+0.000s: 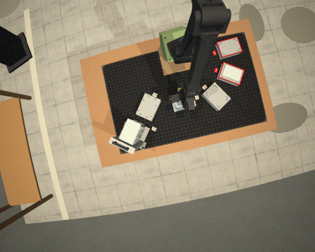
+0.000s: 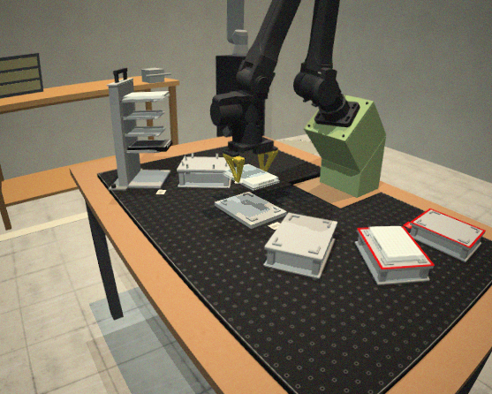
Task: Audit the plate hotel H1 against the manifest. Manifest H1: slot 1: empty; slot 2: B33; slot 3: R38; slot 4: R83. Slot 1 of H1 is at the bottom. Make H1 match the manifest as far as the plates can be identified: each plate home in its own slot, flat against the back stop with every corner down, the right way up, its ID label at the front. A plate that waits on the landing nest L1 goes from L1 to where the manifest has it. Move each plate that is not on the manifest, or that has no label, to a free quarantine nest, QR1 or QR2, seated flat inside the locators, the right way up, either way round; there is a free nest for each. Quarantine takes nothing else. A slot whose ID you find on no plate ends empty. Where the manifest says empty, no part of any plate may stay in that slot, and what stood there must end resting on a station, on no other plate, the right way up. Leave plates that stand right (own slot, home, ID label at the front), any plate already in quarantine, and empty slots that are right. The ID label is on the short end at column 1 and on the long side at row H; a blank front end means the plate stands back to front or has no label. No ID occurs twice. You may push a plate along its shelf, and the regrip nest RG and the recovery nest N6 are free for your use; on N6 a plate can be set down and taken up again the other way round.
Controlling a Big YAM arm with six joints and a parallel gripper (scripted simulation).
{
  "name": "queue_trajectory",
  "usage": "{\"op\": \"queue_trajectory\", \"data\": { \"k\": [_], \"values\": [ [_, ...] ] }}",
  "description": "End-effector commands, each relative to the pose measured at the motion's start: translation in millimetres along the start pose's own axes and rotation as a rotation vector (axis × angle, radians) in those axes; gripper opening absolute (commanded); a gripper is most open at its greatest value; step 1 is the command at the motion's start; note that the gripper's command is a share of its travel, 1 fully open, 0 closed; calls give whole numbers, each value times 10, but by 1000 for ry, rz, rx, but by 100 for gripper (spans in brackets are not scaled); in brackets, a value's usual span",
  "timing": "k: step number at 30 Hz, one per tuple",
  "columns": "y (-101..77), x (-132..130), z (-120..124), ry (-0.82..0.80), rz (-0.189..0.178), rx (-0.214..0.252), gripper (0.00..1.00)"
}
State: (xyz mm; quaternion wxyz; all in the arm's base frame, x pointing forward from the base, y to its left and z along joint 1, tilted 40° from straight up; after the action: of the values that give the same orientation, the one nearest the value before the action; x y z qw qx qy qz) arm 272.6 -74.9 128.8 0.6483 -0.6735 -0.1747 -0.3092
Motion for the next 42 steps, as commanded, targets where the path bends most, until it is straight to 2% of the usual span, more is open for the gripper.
{"op": "queue_trajectory", "data": {
  "k": [1,42],
  "values": [
    [-174,190,-44,-8,-43,-12,86],
    [-1267,220,-25,-13,-61,-16,86]
  ]
}}
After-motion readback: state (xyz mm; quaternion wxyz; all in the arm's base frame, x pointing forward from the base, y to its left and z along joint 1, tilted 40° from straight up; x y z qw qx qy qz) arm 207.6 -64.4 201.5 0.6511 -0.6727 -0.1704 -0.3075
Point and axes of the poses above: the point where the finger pads meet when closed, its own y axis out along the fingers, its own x axis across the jaws, z = x × y, the point moved 5 cm from there along -y, back along the fingers, and after that the axes turned 3 degrees about y, right-handed, at the moved point
